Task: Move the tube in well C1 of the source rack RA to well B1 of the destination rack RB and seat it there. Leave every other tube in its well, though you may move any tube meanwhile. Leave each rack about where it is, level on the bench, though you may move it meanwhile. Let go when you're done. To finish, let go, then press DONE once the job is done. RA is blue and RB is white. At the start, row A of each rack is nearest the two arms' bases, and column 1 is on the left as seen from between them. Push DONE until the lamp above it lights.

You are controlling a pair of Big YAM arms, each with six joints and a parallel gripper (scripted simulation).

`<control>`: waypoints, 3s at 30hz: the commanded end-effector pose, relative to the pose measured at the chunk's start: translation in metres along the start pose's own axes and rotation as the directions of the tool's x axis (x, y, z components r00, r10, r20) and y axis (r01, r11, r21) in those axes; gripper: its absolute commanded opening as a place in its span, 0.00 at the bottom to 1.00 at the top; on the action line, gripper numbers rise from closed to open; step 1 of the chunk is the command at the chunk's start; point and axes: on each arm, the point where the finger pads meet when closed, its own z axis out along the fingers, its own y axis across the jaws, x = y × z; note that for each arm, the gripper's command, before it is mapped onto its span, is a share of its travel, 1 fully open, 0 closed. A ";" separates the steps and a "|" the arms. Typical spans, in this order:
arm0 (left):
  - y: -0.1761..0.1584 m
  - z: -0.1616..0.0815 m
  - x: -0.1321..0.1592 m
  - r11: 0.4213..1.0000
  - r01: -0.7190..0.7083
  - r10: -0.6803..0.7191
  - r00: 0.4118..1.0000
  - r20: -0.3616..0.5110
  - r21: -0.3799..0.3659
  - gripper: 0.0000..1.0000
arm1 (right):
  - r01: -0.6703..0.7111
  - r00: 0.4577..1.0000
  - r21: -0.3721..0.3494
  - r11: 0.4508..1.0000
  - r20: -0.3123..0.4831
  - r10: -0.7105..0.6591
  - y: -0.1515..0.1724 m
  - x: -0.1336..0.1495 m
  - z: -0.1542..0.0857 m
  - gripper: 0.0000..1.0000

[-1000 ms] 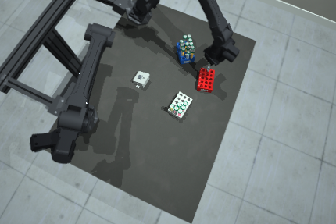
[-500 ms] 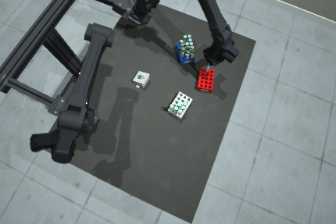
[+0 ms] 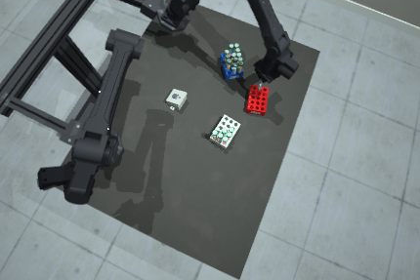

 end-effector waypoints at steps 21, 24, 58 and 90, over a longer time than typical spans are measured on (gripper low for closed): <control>-0.020 -0.002 0.002 1.000 -0.003 0.002 1.000 0.002 0.012 0.00 | -0.008 1.000 -0.029 1.000 0.016 0.009 0.009 -0.008 -0.011 0.30; -0.022 -0.001 0.001 1.000 -0.001 0.000 1.000 0.005 0.021 0.00 | -0.008 1.000 -0.029 1.000 0.016 0.009 0.009 -0.008 -0.011 0.30; 0.004 0.028 -0.001 1.000 -0.003 0.003 1.000 -0.001 -0.017 0.00 | -0.008 1.000 -0.029 1.000 0.016 0.009 0.009 -0.008 -0.011 0.30; 0.005 0.033 -0.003 1.000 0.000 0.000 1.000 -0.003 -0.021 0.00 | -0.008 1.000 -0.029 1.000 0.016 0.009 0.009 -0.008 -0.011 0.30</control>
